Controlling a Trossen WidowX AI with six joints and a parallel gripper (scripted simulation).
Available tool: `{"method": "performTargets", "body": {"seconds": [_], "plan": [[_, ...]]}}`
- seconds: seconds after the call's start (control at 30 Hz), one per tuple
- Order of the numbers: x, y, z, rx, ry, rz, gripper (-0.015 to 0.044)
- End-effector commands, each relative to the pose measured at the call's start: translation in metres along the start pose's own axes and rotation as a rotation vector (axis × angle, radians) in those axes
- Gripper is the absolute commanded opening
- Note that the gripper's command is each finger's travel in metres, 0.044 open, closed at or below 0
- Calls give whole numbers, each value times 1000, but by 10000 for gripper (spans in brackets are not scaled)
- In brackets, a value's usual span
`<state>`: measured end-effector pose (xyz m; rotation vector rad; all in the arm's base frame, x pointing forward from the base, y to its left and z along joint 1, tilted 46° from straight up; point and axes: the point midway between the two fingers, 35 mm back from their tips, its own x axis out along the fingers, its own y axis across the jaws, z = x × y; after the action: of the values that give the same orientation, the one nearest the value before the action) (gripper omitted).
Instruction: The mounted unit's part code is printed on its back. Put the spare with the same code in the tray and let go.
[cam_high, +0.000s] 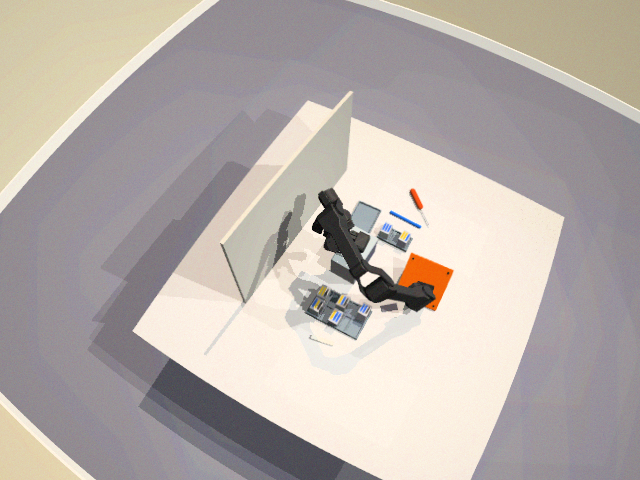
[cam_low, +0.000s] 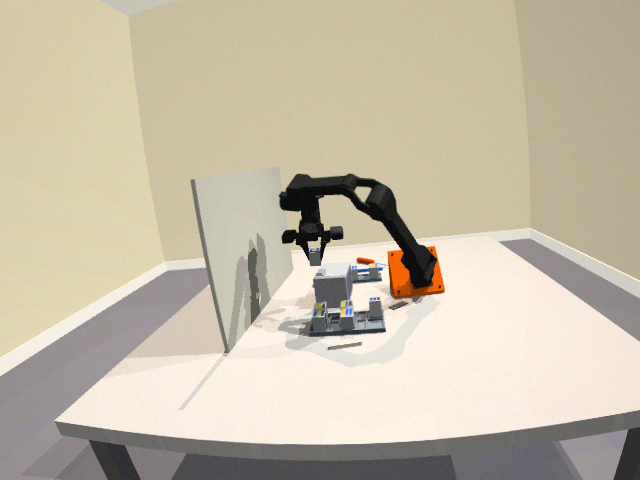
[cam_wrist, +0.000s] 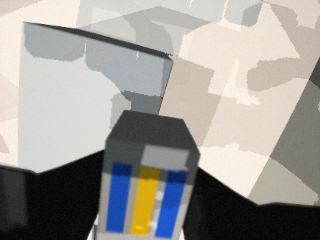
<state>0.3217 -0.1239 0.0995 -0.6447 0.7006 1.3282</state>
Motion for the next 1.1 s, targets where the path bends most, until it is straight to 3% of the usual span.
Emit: {"method": "performTargets", "body": {"seconds": [0.0,0.6,1.07], "plan": [[2,-6,-27,-7,12,0,0],[25,-21,-129,-8,5,-23,0],[49,0,-191,-14,-55,15,0]]}}
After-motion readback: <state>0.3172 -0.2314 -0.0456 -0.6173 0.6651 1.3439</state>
